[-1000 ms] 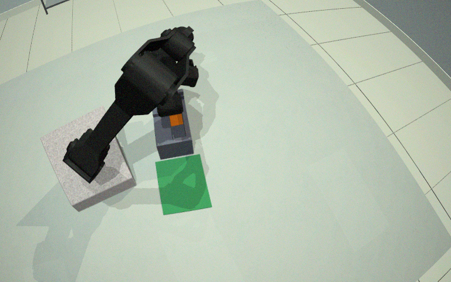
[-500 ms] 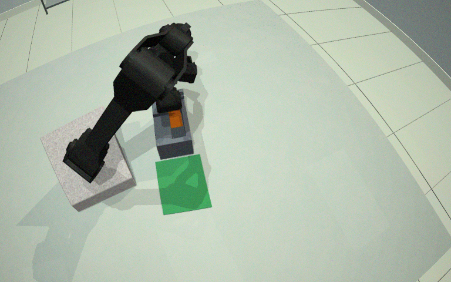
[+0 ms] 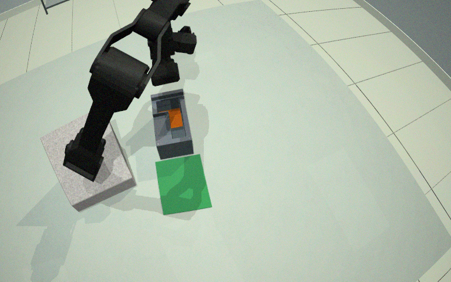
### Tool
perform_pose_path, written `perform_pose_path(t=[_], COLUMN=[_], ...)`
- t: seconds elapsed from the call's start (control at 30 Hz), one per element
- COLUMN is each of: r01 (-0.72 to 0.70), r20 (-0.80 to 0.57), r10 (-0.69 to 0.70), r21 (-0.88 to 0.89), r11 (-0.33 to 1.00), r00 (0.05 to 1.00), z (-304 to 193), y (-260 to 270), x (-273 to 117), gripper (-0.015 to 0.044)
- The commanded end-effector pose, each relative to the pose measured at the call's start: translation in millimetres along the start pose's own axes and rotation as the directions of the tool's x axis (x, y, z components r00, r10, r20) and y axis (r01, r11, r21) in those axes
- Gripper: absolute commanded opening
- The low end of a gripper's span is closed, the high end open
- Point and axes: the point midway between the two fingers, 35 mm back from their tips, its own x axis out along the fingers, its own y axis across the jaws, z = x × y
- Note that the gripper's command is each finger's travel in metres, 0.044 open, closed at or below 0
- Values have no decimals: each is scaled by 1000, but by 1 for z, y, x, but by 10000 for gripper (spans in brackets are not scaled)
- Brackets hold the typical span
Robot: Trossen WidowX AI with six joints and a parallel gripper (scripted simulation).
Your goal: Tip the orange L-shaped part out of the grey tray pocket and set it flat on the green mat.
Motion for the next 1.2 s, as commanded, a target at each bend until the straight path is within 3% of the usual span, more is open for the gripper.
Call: perform_pose_path(t=[0.0, 0.77, 0.8, 0.9, 1.03, 1.17], r01=[0, 0, 0, 1, 2, -1], r20=[0, 0, 0, -2, -6, -10], r10=[0, 0, 0, -2, -5, -10], r21=[0, 0, -15, -144, -454, -733], r11=[1000, 1000, 1000, 990, 891, 680], r00=[1000, 1000, 1000, 1000, 1000, 1000], z=[0, 0, 0, 2, 5, 7], y=[0, 0, -1, -7, -24, -41], x=[0, 0, 0, 0, -1, -1], gripper=[180, 180, 206, 280, 280, 280])
